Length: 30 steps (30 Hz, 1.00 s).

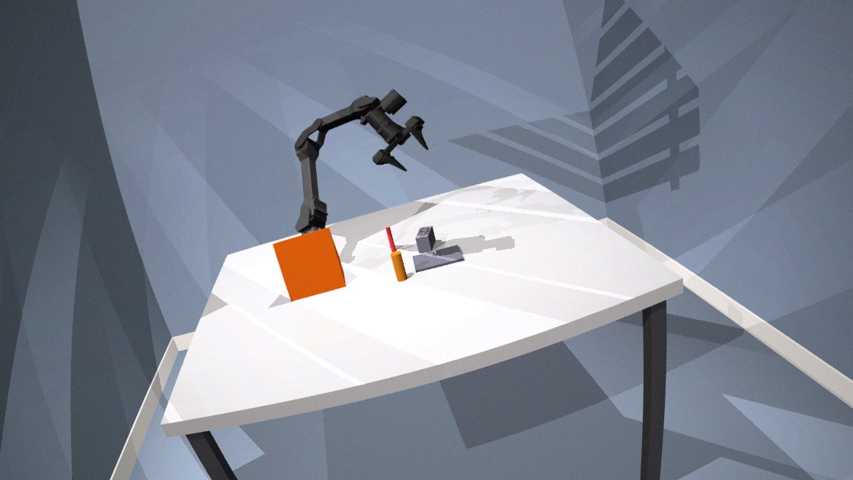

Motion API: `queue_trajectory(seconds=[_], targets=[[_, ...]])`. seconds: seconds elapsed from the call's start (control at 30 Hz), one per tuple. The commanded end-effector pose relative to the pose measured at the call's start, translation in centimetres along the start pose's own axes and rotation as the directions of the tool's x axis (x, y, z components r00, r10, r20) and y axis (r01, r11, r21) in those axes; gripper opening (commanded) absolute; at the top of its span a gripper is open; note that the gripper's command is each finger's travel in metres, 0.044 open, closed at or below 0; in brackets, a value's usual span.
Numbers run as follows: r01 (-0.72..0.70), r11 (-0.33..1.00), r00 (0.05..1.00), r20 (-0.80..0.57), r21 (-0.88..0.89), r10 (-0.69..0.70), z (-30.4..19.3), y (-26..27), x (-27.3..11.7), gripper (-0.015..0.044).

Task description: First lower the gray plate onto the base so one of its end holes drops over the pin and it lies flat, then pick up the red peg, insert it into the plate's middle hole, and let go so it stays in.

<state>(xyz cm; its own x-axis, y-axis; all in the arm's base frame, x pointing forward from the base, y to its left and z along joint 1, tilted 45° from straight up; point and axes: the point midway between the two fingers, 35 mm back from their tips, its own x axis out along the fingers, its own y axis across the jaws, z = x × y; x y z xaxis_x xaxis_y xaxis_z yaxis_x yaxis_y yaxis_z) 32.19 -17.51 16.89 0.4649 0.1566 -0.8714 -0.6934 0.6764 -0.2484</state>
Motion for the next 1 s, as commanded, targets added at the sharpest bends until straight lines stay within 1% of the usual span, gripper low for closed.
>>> queue_trajectory(seconds=[0.0, 0.07, 0.17, 0.23, 0.4, 0.57, 0.7, 0.8, 0.97], targets=[[-0.216, 0.975, 0.97, 0.106, -0.051, 0.22, 2.6, 3.4, 3.5, 0.044], [-0.328, 0.942, 0.928, 0.161, -0.078, 0.336, 4.0, 5.5, 5.0, 0.044], [-0.479, 0.871, 0.839, 0.234, -0.113, 0.492, 6.0, 8.5, 6.8, 0.044], [-0.535, 0.836, 0.794, 0.262, -0.126, 0.548, 6.6, 9.3, 7.8, 0.044], [-0.542, 0.831, 0.789, 0.265, -0.128, 0.555, 6.8, 9.5, 8.1, 0.044], [-0.541, 0.831, 0.788, 0.268, -0.128, 0.555, 8.4, 12.8, 12.8, 0.044], [-0.542, 0.831, 0.788, 0.268, -0.128, 0.555, 8.5, 13.0, 13.1, 0.044], [-0.541, 0.831, 0.788, 0.268, -0.128, 0.555, 8.8, 13.5, 14.3, 0.044], [-0.541, 0.831, 0.788, 0.268, -0.128, 0.555, 8.9, 13.7, 14.6, 0.044]])
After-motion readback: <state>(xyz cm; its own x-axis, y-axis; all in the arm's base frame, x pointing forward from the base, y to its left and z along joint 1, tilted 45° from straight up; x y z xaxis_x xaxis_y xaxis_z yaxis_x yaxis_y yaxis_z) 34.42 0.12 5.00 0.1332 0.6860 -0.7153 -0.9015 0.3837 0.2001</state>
